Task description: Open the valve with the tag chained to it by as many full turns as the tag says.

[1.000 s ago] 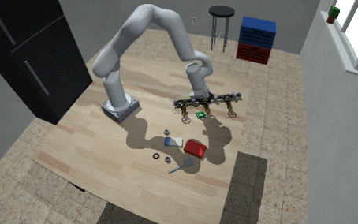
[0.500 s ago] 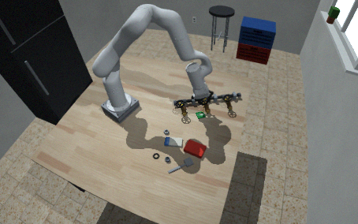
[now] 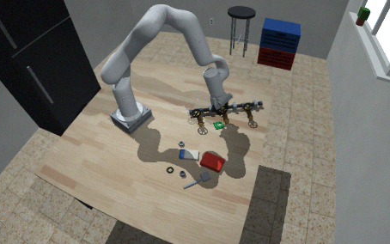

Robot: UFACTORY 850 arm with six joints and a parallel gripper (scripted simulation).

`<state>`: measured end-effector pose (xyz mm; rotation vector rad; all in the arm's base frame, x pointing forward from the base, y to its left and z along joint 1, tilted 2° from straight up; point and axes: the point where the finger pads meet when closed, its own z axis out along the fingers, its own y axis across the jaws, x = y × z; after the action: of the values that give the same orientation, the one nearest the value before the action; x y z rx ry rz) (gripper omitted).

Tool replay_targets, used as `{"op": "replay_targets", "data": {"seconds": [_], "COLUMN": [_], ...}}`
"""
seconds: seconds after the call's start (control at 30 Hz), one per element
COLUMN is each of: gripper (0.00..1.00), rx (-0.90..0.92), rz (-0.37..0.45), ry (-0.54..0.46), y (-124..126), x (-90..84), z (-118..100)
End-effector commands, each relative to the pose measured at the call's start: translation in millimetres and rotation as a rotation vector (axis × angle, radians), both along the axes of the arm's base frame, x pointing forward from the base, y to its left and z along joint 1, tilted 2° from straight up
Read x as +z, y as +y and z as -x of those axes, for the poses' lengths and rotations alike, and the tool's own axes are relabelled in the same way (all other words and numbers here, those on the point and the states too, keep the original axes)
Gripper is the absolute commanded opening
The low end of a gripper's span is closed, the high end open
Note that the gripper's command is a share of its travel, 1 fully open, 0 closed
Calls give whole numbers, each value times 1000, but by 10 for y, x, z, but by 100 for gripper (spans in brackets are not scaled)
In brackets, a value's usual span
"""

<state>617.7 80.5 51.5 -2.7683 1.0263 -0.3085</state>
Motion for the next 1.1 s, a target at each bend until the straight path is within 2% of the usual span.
{"op": "replay_targets", "data": {"seconds": [0.0,0.4,0.47,0.5,0.97,1.03,1.07], "gripper": [0,0,0,0,0,0,0], "rx": [271,801,801,930,1529,1529,1658], "rz": [53,217,217,252,428,428,458], "ry": [-45,-87,-87,-101,-153,-153,-172], "y": [1,1,1,1,1,1,1], "x": [11,11,11,11,11,11,11], "z": [-11,-11,-11,-11,-11,-11,-11]}}
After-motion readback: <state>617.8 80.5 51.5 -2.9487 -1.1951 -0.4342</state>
